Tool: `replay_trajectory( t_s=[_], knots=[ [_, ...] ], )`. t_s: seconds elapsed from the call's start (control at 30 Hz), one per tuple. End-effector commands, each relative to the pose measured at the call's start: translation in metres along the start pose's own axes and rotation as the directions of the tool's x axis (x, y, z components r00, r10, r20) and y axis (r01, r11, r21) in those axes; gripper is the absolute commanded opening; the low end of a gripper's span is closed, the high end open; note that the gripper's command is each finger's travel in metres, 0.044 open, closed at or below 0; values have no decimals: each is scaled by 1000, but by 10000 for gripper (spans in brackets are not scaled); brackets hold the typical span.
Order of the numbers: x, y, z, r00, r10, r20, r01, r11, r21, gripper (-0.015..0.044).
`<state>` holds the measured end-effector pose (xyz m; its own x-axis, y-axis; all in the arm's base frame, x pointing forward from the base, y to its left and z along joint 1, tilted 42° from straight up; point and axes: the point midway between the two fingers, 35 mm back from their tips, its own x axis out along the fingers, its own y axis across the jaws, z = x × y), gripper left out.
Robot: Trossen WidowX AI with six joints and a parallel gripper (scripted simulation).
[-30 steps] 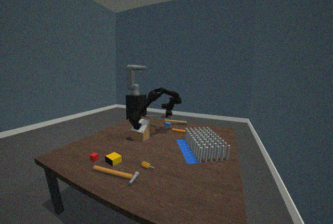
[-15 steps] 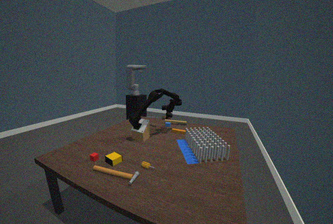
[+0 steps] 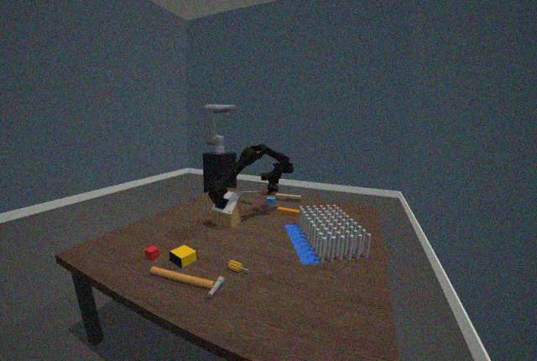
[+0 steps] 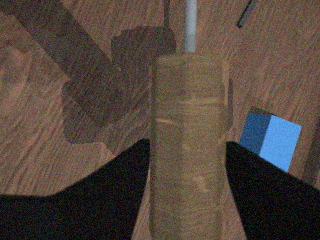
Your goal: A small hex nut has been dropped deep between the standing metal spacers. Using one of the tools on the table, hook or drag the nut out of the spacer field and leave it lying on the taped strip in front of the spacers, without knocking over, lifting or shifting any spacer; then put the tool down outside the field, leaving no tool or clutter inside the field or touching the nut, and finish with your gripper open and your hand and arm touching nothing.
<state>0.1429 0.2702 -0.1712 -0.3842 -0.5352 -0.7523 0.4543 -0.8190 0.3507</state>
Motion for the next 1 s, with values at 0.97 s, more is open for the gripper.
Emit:
replay_trajectory(
  t_s=[0.97],
  knots=[
    [35, 11, -13, 1000, 1, 0, -1, 1000, -3, 0]
  ],
)
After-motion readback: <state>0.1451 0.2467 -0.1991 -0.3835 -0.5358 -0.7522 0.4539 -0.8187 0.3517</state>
